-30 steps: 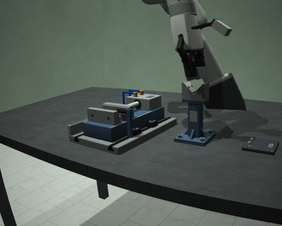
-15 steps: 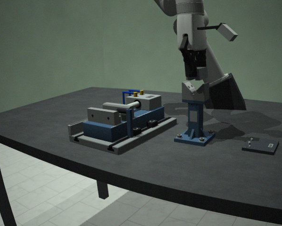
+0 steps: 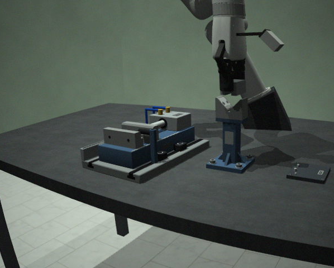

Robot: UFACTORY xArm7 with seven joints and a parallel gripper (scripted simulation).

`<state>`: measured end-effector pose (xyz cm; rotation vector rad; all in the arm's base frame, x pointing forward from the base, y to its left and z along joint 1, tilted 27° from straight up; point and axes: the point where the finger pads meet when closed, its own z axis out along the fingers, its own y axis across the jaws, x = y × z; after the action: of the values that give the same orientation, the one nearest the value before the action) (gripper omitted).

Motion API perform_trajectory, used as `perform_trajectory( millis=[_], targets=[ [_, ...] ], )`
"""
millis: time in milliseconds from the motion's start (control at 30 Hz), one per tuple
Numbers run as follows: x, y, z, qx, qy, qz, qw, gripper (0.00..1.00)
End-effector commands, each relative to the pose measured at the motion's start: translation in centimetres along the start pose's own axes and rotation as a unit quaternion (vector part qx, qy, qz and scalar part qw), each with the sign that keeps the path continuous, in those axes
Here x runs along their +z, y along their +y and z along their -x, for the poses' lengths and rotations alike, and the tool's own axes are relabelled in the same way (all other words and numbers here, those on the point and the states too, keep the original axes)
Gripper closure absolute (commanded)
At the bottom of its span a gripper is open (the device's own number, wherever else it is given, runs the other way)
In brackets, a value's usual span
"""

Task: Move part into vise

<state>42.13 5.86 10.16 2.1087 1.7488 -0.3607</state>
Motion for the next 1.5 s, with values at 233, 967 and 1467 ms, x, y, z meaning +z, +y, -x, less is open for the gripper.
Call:
perform_trajectory(
  millis=[233,967,1467],
  targets=[
    [-0.2,0.1,-0.1,0.0,-0.001,0.002,1.0,1.0],
    [-0.5,0.1,-0.1,0.0,-0.001,0.002,1.0,1.0],
    [-2.3,0.1,-0.1,0.0,-0.001,0.002,1.0,1.0]
  ],
)
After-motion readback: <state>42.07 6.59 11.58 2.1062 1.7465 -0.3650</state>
